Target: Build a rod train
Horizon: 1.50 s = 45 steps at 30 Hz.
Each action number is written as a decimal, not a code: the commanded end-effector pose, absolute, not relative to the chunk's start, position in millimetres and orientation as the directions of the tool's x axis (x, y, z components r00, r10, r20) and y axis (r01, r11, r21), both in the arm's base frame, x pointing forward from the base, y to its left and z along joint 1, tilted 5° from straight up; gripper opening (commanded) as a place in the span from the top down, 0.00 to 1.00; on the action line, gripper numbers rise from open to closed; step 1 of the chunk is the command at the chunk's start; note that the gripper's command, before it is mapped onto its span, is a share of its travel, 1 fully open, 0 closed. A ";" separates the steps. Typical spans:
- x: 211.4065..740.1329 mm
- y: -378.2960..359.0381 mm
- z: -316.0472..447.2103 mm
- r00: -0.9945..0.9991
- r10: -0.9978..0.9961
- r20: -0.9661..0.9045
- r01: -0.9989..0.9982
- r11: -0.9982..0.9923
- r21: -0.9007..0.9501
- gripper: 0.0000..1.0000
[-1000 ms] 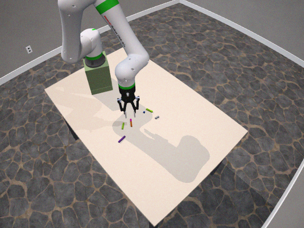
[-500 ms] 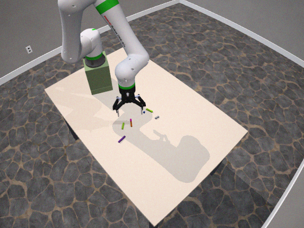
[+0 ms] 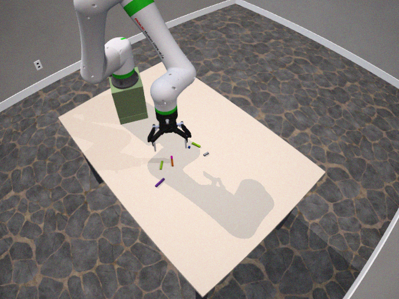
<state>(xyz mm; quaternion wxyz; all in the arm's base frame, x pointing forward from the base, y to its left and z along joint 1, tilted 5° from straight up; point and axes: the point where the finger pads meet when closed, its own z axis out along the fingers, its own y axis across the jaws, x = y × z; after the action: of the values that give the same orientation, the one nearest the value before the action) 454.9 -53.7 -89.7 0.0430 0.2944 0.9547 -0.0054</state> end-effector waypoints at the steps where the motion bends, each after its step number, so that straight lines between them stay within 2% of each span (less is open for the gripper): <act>1: 454.0 -53.2 -77.1 -0.823 0.562 -0.085 0.563 0.827 0.015 0.00; 16: 450.3 -51.6 -30.2 -0.823 0.562 -0.085 0.563 0.827 0.015 0.00; 45: 450.2 -51.5 -28.7 -0.823 0.562 -0.085 0.563 0.827 0.015 0.00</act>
<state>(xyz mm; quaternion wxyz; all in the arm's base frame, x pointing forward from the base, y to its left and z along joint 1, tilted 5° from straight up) 450.0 -51.5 -28.8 0.0429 0.2944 0.9547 -0.0054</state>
